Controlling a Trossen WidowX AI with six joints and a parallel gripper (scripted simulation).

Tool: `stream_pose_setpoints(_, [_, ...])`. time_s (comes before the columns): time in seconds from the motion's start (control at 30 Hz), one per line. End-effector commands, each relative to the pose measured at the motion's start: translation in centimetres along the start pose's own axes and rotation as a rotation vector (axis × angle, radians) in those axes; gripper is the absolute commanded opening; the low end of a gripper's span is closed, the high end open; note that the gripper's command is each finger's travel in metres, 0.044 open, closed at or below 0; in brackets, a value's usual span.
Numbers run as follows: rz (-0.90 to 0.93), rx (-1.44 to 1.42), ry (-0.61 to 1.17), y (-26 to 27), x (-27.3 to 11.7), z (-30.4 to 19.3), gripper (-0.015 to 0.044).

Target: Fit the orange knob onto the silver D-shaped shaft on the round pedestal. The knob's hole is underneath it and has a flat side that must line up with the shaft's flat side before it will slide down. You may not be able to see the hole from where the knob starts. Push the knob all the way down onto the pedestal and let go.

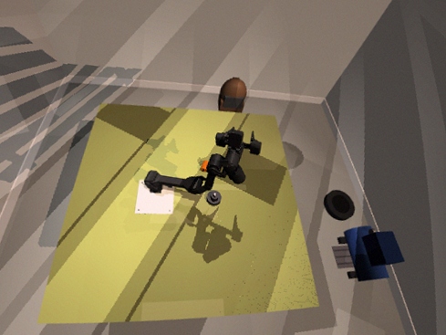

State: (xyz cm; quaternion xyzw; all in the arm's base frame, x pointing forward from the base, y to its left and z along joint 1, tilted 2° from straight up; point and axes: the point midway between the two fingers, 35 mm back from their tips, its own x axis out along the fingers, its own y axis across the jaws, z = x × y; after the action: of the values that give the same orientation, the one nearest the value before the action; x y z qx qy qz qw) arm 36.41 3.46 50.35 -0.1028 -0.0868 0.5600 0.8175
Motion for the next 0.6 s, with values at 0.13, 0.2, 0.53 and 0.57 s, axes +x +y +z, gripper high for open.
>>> stream_pose_setpoints(0.13, [-0.145,-0.059,-0.015,0.9,-2.8,4.1,0.044])
stream_pose_setpoints(0.2, [-0.245,-0.119,-0.03,1.8,-4.7,7.0,0.044])
stream_pose_setpoints(0.53, [-0.552,-0.433,-0.129,9.6,-8.8,17.4,0.044])
stream_pose_setpoints(0.57, [-0.582,-0.488,-0.139,11.2,-8.8,18.7,0.044])
